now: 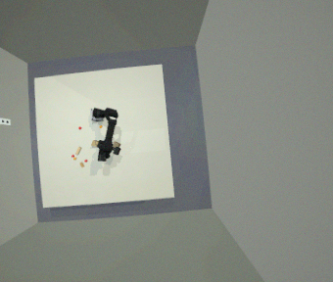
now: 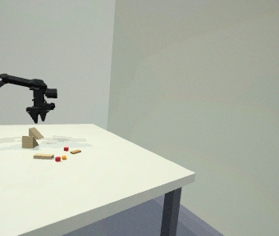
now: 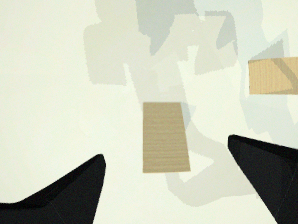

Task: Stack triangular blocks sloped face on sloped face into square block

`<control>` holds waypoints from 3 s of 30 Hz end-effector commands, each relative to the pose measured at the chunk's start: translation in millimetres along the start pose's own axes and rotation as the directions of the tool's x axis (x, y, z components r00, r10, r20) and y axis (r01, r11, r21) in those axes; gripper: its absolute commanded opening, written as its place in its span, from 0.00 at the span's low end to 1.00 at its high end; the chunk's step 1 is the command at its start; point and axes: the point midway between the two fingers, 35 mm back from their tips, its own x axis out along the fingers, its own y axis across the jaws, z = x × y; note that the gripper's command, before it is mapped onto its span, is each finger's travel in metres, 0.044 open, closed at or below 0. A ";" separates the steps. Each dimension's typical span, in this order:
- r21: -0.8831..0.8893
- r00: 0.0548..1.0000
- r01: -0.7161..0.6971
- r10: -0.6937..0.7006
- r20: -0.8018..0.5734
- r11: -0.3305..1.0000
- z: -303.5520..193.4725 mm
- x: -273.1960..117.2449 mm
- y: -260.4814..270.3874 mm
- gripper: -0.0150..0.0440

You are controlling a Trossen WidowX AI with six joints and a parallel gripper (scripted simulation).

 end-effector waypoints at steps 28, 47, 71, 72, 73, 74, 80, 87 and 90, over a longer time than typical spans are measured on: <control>0.142 0.998 0.003 0.005 -0.055 0.990 -17.1 26.1 -5.1 1.00; 0.142 0.998 0.002 0.006 -0.055 0.990 -19.5 56.7 -3.4 1.00; 0.142 0.998 -0.004 0.013 -0.059 0.990 -27.7 93.9 -2.0 1.00; 0.142 0.998 -0.005 0.013 -0.059 0.990 -27.9 94.6 -2.0 1.00; 0.142 0.998 -0.005 0.013 -0.059 0.990 -28.0 94.9 -2.0 1.00; 0.142 0.998 -0.005 0.013 -0.059 0.990 -28.0 94.9 -2.0 0.96; 0.142 0.998 -0.005 0.013 -0.059 0.990 -28.0 94.9 -2.0 0.69; 0.142 0.998 -0.005 0.013 -0.059 0.990 -28.0 94.9 -2.0 0.58; 0.142 0.998 -0.005 0.013 -0.059 0.990 -28.0 94.9 -2.0 0.48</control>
